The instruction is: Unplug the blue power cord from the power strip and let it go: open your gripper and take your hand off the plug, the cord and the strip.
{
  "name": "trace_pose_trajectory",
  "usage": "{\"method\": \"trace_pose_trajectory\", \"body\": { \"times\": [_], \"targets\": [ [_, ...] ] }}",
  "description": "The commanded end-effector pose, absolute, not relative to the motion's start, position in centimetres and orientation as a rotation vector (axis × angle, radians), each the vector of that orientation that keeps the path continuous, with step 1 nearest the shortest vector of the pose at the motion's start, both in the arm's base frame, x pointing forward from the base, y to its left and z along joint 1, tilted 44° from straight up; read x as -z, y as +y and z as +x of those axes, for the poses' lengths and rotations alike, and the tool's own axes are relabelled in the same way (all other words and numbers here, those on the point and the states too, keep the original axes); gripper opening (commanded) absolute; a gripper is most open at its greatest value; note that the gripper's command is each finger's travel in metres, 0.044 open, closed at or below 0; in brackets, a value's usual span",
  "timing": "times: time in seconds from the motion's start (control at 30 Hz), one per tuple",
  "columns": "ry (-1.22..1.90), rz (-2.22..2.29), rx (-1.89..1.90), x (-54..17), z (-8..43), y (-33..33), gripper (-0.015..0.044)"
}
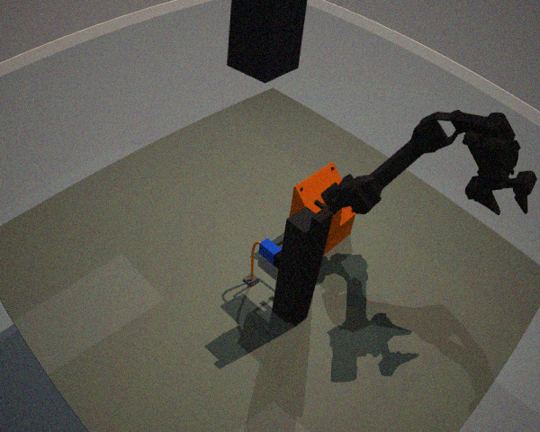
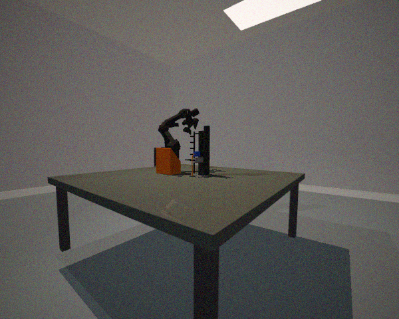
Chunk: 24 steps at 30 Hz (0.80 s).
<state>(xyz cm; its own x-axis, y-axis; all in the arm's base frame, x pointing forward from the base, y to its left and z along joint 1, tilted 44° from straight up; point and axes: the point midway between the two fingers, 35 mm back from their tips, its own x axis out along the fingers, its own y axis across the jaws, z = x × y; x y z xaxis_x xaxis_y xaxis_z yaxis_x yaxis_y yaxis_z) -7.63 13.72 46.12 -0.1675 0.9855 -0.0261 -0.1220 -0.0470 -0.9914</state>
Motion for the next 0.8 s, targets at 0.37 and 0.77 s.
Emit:
{"method": "trace_pose_trajectory", "body": {
  "times": [0.37,0.77],
  "targets": [
    [-0.707,-0.918,-1.437,-45.2,3.0,15.2,0.0160],
    [-0.114,-0.644,-1.302,-41.5,16.1,14.1,0.0160]
  ]
}}
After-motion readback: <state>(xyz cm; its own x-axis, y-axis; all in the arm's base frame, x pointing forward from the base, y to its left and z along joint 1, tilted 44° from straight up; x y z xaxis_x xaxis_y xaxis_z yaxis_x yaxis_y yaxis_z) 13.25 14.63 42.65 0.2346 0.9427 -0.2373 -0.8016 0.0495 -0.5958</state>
